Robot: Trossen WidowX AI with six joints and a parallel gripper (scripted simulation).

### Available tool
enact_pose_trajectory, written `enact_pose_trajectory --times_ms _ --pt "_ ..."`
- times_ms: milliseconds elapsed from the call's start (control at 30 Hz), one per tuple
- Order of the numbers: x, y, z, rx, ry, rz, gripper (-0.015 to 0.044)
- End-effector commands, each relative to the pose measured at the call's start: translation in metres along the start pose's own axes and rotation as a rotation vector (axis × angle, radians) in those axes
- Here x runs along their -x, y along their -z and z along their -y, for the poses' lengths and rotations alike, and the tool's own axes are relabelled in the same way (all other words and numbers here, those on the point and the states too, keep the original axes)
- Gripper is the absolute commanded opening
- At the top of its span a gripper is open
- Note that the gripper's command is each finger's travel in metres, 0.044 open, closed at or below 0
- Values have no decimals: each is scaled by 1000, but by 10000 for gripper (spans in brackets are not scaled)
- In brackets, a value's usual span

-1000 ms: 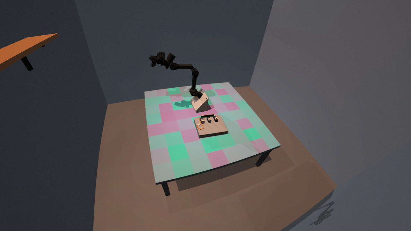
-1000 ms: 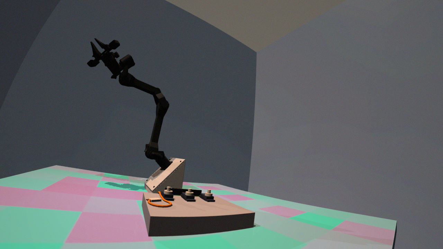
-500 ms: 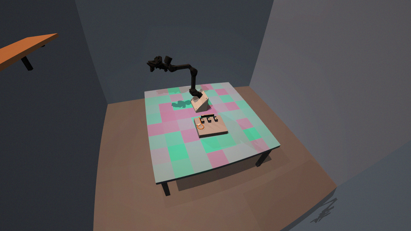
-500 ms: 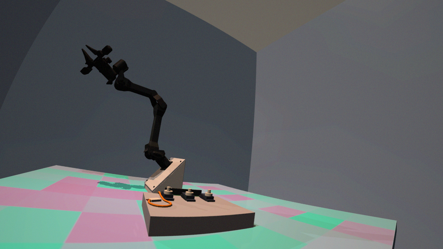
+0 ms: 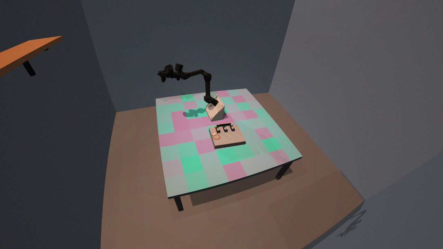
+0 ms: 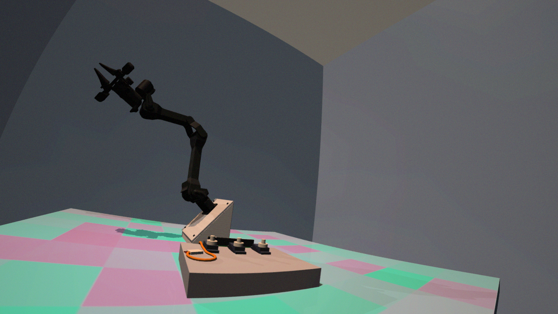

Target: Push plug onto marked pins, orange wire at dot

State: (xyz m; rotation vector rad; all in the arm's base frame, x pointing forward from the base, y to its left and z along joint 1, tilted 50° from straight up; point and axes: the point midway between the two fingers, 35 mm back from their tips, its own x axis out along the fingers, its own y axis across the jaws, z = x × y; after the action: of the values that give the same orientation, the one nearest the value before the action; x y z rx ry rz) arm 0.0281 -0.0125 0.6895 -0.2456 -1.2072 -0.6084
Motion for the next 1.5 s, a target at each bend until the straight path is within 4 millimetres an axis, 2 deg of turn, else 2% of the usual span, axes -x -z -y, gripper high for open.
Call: enact_pose_trajectory --times_ms 0,400,733,1100,1467 --pt "1 14 14 -24 21 -35 115" --pt "5 54 38 -89 46 -136 115" --pt "12 92 50 -135 56 -229 115" --pt "24 137 55 -181 52 -341 115" --pt "40 182 49 -219 28 -457 115"
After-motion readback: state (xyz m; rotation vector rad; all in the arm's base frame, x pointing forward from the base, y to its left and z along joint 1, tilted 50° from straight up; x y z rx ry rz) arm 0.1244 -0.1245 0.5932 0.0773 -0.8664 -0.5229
